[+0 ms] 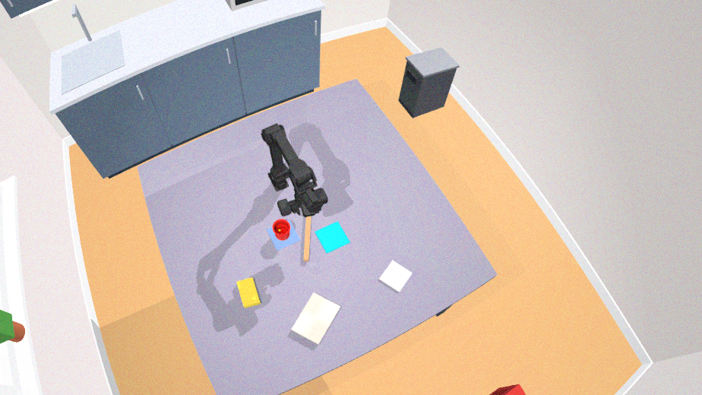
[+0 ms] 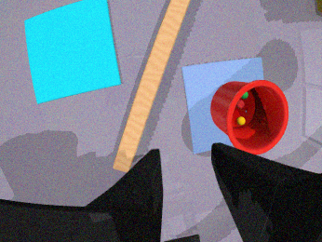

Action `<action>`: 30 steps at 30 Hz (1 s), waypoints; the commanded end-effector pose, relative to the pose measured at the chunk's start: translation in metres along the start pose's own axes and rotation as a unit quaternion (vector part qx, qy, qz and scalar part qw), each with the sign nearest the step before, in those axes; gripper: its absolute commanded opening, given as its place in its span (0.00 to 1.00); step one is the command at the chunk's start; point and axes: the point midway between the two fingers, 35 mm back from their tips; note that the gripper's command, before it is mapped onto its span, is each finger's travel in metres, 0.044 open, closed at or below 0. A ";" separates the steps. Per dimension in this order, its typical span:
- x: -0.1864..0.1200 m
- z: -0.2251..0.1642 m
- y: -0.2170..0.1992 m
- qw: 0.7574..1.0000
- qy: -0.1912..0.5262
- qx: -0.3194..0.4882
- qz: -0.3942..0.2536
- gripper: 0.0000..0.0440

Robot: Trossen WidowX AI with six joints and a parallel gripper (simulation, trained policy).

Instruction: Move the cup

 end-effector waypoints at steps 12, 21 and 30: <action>0.029 -0.007 -0.020 0.999 0.053 -0.007 -0.009 0.36; 0.049 -0.011 -0.030 0.997 0.075 -0.015 -0.009 0.40; 0.070 -0.016 -0.039 0.995 0.093 -0.032 -0.004 0.40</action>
Point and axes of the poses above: the point midway between the two fingers, 35 mm back from their tips, its own x axis out along the fingers, its own y axis across the jaws, z = x × y, and after that the axes turned 7 degrees about -x, right-handed
